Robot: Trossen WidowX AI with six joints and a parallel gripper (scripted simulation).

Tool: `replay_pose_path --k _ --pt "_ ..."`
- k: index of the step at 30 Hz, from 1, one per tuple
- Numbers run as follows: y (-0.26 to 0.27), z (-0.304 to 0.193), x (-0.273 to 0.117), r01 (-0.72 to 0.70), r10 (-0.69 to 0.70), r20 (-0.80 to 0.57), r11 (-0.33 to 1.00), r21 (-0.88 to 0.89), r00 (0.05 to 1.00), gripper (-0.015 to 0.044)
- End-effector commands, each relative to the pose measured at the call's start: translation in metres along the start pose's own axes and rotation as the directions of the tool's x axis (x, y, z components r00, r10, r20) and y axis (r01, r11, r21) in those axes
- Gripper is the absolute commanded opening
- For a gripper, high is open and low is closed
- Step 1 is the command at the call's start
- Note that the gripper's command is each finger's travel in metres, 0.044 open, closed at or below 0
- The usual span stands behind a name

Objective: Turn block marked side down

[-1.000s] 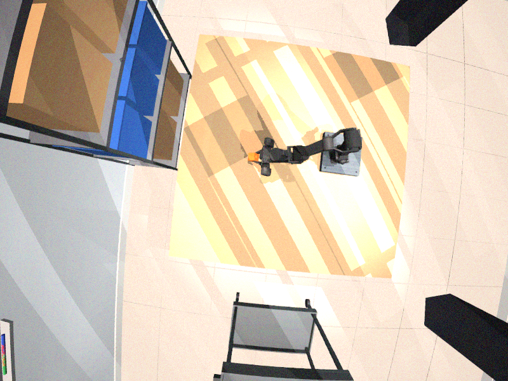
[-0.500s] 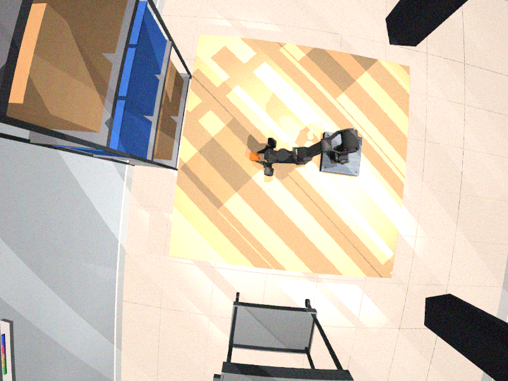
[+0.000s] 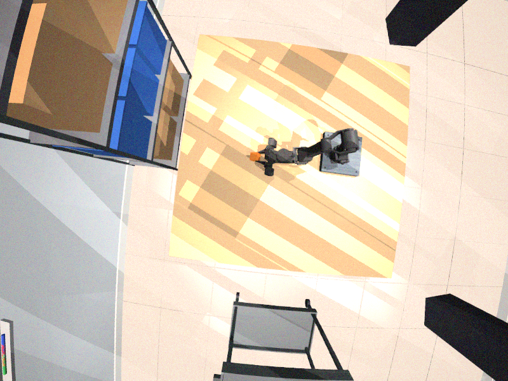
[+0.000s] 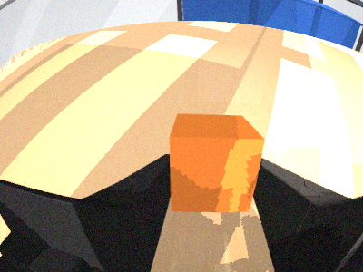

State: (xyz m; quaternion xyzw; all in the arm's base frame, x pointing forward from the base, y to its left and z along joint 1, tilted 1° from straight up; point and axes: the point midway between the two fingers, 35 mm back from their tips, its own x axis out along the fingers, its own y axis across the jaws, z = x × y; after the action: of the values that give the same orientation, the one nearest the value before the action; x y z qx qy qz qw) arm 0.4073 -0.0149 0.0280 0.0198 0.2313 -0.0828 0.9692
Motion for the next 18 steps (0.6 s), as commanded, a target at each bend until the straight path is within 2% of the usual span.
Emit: replay_pose_path --k 1,11,18 --pt "-0.0006 -0.0002 -0.0003 0.005 -0.005 0.002 1.000 -0.004 1.000 0.0184" --pt "-0.0006 -0.0002 -0.0003 0.005 -0.005 0.002 1.000 -0.004 1.000 0.0440" --pt "-0.0006 -0.0002 -0.0003 0.005 -0.005 0.002 1.000 -0.004 1.000 0.0440"
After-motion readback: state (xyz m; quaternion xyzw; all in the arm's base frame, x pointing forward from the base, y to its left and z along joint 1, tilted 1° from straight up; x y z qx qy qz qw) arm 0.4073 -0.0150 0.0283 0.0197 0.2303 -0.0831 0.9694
